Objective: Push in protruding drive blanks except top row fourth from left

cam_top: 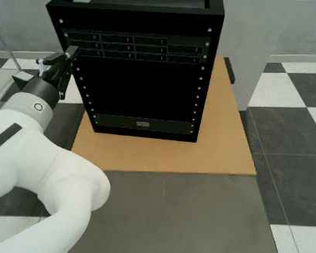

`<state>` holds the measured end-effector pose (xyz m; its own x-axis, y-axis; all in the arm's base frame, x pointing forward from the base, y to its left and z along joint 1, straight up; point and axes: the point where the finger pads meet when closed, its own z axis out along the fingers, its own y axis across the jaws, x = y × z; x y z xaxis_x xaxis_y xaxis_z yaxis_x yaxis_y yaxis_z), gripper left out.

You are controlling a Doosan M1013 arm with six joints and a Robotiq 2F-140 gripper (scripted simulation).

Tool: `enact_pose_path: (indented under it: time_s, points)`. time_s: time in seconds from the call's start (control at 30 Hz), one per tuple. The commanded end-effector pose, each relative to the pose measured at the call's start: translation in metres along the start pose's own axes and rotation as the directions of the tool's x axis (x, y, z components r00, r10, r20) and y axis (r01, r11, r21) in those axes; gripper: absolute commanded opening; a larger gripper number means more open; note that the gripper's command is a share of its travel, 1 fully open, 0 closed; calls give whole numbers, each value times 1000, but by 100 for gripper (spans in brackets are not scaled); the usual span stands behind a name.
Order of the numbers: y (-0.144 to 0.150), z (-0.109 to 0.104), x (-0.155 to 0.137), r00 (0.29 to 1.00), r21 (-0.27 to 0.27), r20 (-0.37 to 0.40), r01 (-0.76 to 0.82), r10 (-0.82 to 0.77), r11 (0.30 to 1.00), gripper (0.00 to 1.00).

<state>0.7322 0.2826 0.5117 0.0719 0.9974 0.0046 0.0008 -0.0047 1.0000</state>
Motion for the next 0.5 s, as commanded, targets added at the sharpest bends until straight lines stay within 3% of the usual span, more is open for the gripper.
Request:
enact_pose_path:
  time_s: [0.0, 0.03, 0.07, 0.47]
  points:
    - [-1, -4, 0, 1000, 0, 0, 4, -4, 1000, 10]
    - [-1, -4, 0, 1000, 0, 0, 4, -4, 1000, 10]
    - [-1, -4, 0, 1000, 0, 0, 4, -4, 1000, 100]
    - [-1, -4, 0, 1000, 0, 0, 4, -4, 1000, 100]
